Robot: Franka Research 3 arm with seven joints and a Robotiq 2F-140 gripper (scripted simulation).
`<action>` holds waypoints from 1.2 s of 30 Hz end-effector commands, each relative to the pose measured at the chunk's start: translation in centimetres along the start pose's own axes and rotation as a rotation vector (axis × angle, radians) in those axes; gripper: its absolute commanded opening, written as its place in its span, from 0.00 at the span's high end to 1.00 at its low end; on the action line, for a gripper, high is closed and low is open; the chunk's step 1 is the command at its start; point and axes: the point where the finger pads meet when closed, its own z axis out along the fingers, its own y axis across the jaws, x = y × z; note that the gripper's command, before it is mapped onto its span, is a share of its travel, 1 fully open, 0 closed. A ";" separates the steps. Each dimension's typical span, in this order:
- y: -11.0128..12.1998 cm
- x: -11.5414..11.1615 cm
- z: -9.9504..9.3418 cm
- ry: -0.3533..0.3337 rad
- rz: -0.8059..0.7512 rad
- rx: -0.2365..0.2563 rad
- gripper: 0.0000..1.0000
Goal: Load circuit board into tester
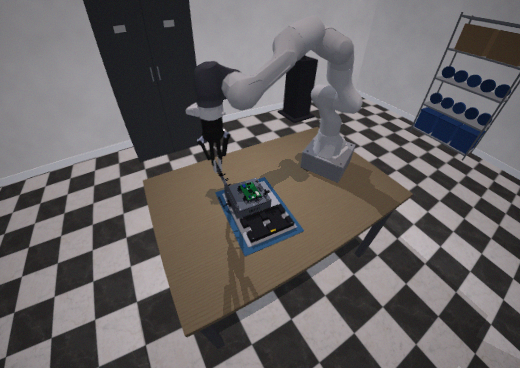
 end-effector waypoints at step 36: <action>1.9 0.0 -0.3 0.001 -0.005 -0.004 1.00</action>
